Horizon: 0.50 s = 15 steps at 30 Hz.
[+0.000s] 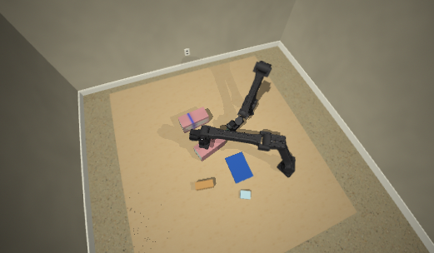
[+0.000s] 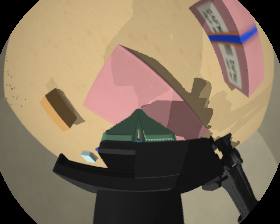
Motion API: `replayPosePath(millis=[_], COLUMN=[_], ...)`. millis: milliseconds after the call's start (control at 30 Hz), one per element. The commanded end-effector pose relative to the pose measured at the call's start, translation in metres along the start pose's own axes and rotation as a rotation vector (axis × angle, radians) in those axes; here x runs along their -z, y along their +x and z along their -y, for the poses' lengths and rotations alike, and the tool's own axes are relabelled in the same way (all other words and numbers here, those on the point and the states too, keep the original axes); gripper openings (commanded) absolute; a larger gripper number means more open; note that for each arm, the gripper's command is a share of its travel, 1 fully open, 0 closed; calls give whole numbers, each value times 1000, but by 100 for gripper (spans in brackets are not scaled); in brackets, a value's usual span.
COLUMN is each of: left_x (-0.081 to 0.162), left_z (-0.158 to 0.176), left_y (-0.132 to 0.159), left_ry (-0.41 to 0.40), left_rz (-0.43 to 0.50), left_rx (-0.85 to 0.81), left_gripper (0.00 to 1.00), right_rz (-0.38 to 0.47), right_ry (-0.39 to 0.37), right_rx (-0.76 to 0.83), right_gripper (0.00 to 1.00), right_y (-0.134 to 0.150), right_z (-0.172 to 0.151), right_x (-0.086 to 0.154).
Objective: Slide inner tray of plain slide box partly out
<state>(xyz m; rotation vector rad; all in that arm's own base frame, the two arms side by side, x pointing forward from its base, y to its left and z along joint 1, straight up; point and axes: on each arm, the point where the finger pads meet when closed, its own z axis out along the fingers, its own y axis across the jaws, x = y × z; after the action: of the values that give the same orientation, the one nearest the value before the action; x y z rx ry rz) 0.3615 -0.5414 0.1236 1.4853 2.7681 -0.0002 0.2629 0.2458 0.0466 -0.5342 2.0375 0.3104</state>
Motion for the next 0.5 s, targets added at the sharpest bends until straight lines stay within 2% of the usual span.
replayPosePath(millis=[0,167,300,367,400,467], left_x=[-10,-15,-7,-19,-6,-6], left_z=[5,7,3,6,5,5], left_y=[-6,-6,-7,-6,-14,-13], left_ry=[1,1,1,0,1,1], left_rz=[4,4,20,4,23,19], left_rx=[3,1,3,3,-3,-4], left_gripper=[0,0,0,0,0,0], right_rz=[6,6,6,6,6,6], right_ry=[3,3,3,3,3,3], right_rx=[1,1,1,1,1,1], right_gripper=[0,0,0,0,0,0], right_y=[-1,-1,-1,-1,-1,-1], right_z=[2,2,2,2,2,2], right_x=[0,0,0,0,0,0])
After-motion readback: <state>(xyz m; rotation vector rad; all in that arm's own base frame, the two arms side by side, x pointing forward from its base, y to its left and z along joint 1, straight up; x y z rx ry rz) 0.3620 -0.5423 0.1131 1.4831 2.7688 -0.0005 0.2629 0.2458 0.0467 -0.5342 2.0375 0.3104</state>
